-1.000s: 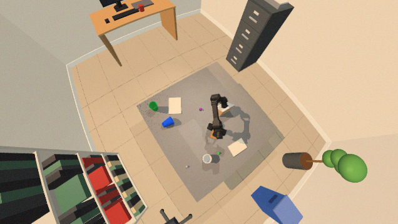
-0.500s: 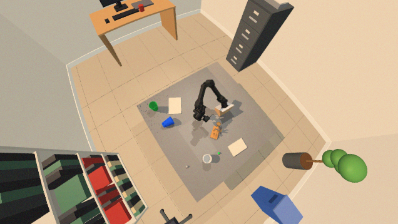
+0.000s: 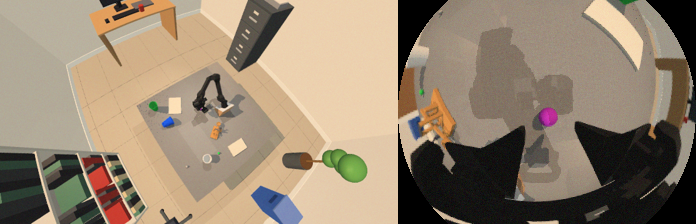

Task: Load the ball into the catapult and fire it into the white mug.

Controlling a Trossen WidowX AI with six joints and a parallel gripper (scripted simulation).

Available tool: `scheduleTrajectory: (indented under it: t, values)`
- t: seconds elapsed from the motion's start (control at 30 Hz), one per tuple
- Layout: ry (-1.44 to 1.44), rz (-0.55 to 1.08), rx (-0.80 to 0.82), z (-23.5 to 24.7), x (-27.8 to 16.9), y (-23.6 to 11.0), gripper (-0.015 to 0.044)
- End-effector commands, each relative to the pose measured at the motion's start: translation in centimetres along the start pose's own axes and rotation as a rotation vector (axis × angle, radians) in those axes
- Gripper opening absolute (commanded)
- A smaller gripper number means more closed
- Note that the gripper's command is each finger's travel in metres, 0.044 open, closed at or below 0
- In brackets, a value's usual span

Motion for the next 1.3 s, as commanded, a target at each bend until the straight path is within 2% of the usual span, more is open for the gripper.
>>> scheduleTrajectory:
  t: [0.0, 0.93, 1.1, 1.27]
  values:
    - [-0.004, 0.004, -0.006, -0.2, -0.4, 1.1, 0.0300]
    - [-0.004, 0.004, -0.008, -0.2, -0.4, 5.1, 0.0300]
    - [-0.004, 0.004, -0.008, -0.2, -0.4, 5.1, 0.0169]
    - [-0.004, 0.004, -0.008, -0.2, -0.4, 5.1, 0.0135]
Point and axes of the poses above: the point midway between the two fingers, 35 mm back from their tips, its own y axis out along the fingers, its own z axis across the jaws, x = y × z, the point moved 7 cm from there along -y, back along the fingers, and after that the axes turned 12 degrees about y, right-handed, at the moved point
